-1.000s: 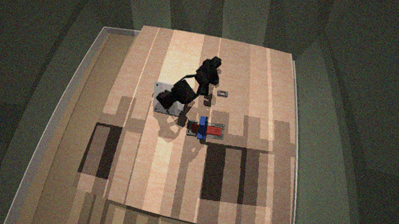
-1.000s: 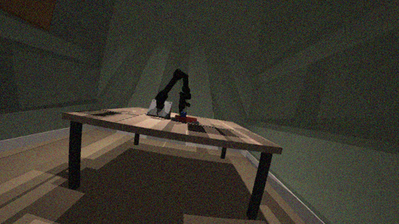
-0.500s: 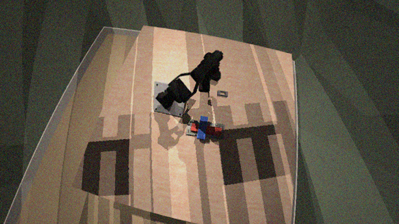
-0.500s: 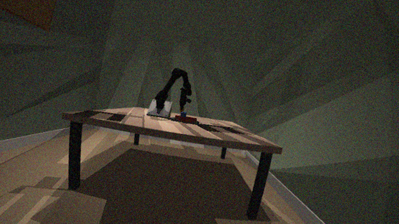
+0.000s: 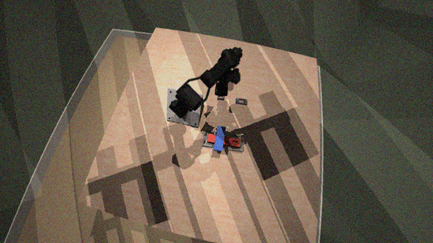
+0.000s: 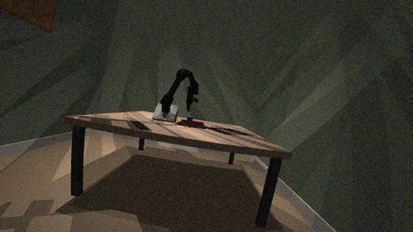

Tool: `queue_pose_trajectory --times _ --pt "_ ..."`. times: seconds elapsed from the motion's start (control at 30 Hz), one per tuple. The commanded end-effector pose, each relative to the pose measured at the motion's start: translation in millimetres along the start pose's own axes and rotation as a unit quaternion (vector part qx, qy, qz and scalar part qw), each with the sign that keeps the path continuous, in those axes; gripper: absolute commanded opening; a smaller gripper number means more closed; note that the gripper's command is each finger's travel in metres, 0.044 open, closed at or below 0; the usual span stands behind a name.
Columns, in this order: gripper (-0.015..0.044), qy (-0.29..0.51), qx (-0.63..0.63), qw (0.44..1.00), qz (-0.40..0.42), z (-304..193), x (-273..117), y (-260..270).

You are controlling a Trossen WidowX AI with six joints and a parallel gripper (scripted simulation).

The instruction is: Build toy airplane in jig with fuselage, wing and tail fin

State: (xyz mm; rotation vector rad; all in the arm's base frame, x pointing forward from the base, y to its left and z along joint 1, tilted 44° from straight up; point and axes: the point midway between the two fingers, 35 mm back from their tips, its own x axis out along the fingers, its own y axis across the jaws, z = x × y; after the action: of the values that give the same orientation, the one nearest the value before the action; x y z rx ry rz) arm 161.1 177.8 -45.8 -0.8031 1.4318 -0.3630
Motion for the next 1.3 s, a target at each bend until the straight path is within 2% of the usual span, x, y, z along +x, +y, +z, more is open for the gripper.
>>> queue_pose_trajectory --times 0.0,0.23,1.27 --pt "0.0000 0.002 0.005 1.000 0.003 -1.2 -13.9 -0.5" --pt "0.0000 0.006 0.007 1.000 -0.001 -5.2 -30.4 -3.8" --pt "0.0000 0.008 0.010 0.999 0.031 46.7 -26.8 -57.2"
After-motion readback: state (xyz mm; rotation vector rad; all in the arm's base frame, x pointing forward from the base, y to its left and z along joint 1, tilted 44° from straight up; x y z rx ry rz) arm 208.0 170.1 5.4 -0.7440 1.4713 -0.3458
